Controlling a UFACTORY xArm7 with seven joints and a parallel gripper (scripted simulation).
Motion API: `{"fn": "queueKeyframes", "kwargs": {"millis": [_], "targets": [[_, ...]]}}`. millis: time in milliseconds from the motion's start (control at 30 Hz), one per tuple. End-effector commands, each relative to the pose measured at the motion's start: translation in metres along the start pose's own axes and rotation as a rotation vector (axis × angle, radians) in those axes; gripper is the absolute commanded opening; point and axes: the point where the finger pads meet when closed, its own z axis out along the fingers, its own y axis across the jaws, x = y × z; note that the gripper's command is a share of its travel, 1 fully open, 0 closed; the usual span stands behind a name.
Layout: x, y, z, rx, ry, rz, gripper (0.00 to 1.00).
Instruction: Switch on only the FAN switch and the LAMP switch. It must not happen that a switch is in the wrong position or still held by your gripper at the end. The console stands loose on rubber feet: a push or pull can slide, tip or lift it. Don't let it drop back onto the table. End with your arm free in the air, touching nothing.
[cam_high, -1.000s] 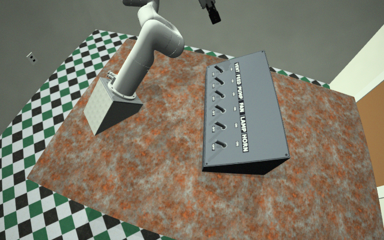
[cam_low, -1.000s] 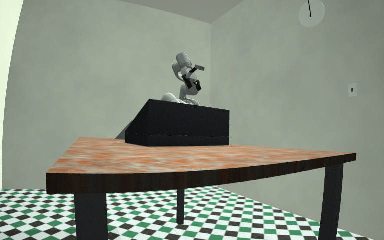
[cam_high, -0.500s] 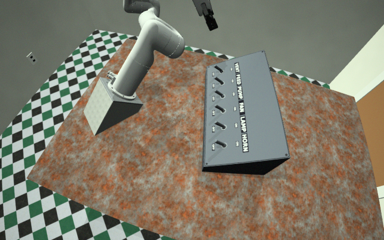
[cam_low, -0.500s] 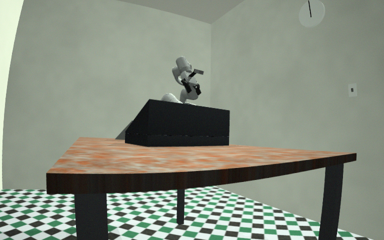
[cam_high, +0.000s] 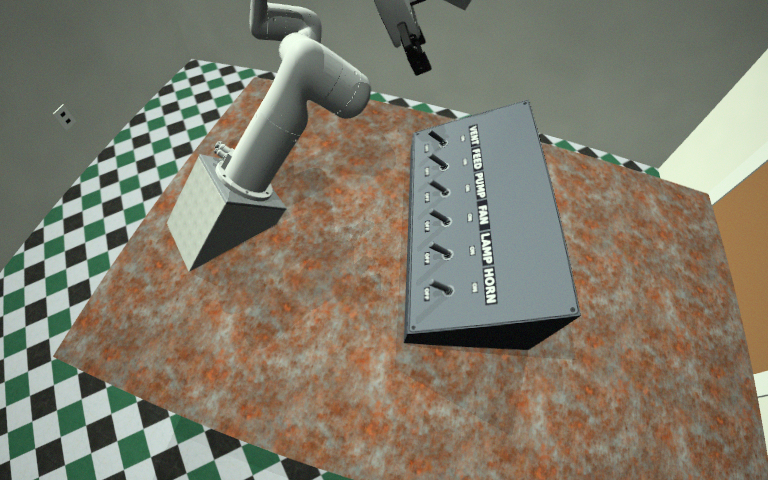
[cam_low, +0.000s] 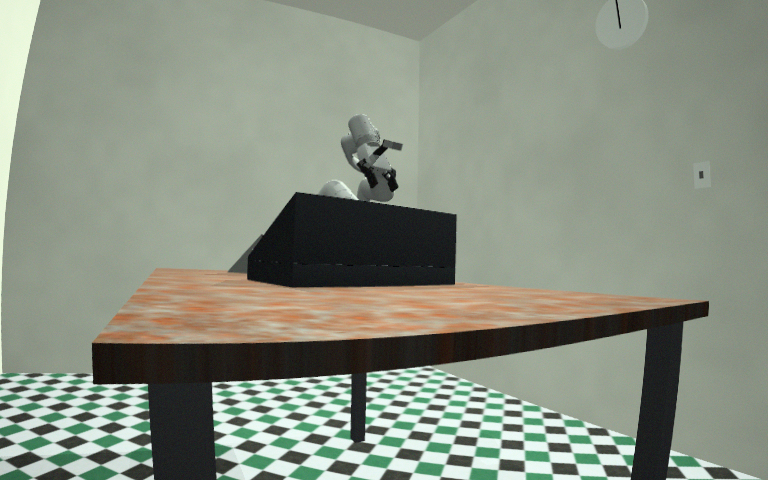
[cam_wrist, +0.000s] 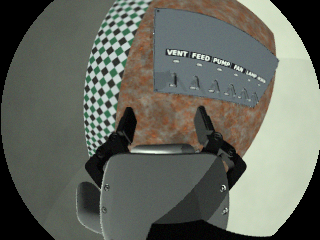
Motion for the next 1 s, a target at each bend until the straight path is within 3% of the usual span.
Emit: {"fn": "queueKeyframes", "kwargs": {"millis": [0, 400, 467, 967], "targets": [[-0.012, 0.006, 0.018, -0.022, 0.003, 0.033, 1.0], [-0.012, 0.006, 0.018, -0.022, 0.003, 0.033, 1.0], [-0.021, 0.014, 0.033, -0.04, 0.003, 0.061, 1.0], [-0.021, 0.014, 0.033, -0.04, 0.003, 0.061, 1.0]]}}
